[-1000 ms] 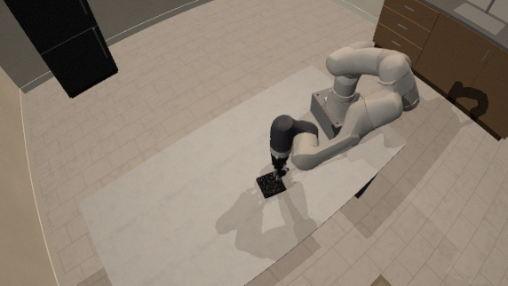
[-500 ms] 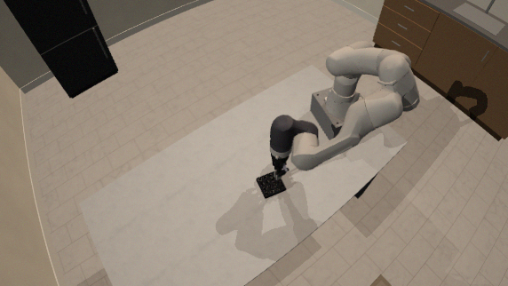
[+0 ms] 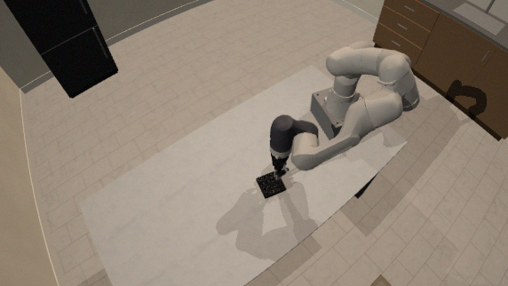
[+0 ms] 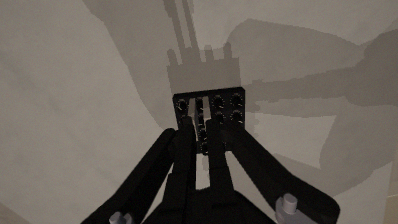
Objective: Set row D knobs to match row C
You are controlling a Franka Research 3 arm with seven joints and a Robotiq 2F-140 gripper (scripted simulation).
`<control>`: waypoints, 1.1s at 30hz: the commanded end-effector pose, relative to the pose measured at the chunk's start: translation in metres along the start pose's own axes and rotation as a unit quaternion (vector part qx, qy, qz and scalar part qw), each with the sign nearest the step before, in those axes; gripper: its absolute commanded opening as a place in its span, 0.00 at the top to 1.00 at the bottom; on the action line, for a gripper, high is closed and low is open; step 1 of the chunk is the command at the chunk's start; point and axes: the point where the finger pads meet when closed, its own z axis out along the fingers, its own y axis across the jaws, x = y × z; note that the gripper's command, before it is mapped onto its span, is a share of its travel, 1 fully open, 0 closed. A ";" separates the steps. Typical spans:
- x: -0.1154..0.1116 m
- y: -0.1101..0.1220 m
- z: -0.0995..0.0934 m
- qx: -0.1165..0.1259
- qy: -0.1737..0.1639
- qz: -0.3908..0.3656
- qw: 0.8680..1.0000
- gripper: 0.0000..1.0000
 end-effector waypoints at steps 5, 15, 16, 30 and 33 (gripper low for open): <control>-0.001 0.000 0.001 0.000 -0.002 -0.001 1.000 0.95; -0.001 0.000 0.001 0.000 -0.002 0.002 1.000 0.95; -0.001 0.000 0.001 0.000 -0.002 0.003 1.000 0.95; -0.001 0.000 0.001 0.000 -0.001 0.037 0.999 0.95; -0.001 0.000 0.001 0.000 -0.001 0.054 0.999 0.95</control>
